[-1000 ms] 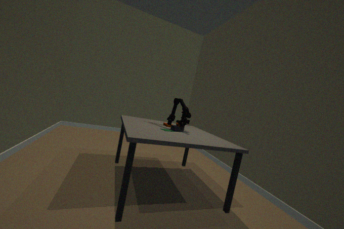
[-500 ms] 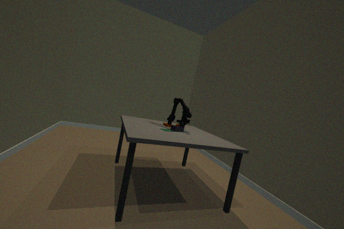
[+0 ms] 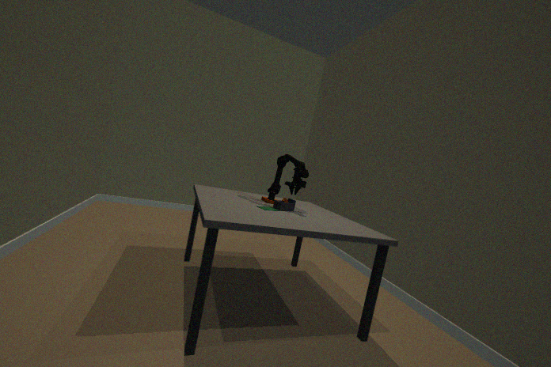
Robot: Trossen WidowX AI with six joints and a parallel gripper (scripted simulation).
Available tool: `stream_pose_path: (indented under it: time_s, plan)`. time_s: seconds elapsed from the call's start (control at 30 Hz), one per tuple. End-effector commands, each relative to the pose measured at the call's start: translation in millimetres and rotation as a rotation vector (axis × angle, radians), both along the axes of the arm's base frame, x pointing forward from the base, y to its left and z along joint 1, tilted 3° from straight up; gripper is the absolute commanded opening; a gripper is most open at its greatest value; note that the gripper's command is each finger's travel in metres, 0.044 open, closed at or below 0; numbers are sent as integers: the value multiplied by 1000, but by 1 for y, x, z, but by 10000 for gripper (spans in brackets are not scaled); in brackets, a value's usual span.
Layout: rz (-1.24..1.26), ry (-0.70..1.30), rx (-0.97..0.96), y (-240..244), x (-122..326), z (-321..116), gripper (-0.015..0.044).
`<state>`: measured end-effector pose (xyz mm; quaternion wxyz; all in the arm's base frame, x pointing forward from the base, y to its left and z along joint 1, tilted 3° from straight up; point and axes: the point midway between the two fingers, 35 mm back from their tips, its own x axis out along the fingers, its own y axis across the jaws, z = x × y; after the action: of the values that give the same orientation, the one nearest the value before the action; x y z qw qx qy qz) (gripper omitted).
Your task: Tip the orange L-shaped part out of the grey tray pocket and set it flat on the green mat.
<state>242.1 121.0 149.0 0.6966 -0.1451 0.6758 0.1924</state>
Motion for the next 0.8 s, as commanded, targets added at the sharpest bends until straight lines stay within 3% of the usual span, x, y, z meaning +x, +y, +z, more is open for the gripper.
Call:
stream_pose_path:
  time_s: [0.0, 0.77]
  plan:
    - [2, -2, -1, -4, -1, 16, 180]
    - [-1, -13, 6, -2, 0, 14, 180]
